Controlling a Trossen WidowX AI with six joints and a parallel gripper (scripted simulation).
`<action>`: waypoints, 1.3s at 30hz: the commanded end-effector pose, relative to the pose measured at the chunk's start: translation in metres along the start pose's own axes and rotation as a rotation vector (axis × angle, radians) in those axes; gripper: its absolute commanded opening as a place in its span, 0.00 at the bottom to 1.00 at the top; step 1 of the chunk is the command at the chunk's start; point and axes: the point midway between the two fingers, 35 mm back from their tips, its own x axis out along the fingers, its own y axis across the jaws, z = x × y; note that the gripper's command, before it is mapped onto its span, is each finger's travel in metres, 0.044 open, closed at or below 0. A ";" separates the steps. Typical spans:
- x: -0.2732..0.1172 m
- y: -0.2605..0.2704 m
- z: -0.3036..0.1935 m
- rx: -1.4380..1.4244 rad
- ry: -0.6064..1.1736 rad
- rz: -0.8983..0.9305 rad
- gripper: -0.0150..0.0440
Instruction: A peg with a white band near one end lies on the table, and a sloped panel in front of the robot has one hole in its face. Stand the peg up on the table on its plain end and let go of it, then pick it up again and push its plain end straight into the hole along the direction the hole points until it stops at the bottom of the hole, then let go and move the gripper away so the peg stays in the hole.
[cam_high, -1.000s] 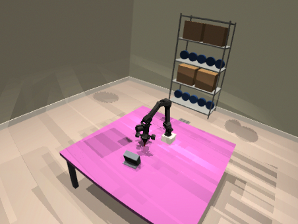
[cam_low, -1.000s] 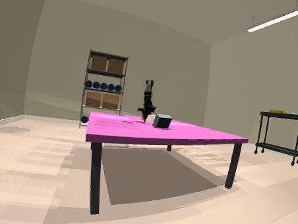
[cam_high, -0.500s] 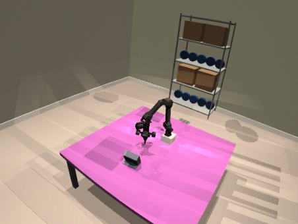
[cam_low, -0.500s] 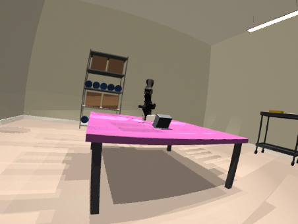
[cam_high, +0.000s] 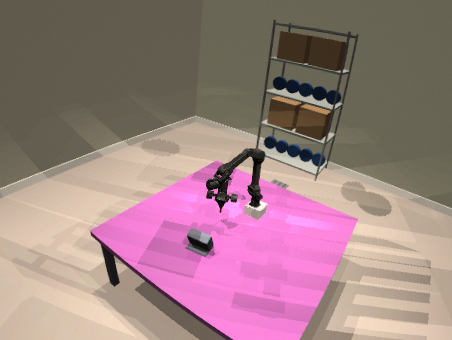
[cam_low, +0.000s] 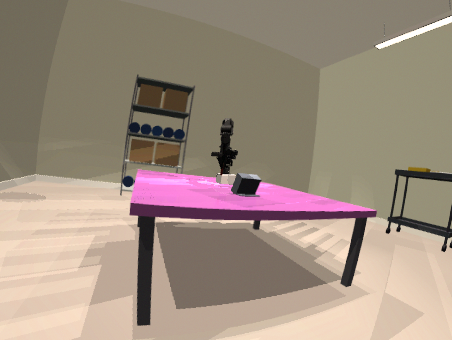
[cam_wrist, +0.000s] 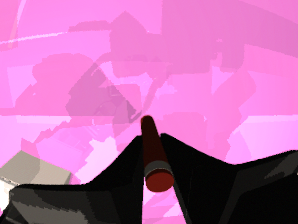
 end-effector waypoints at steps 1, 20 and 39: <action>-0.001 -0.002 0.003 0.010 -0.019 -0.010 0.25; 0.017 -0.011 0.020 0.026 -0.139 -0.052 0.25; 0.030 -0.020 0.036 0.035 -0.259 -0.096 0.25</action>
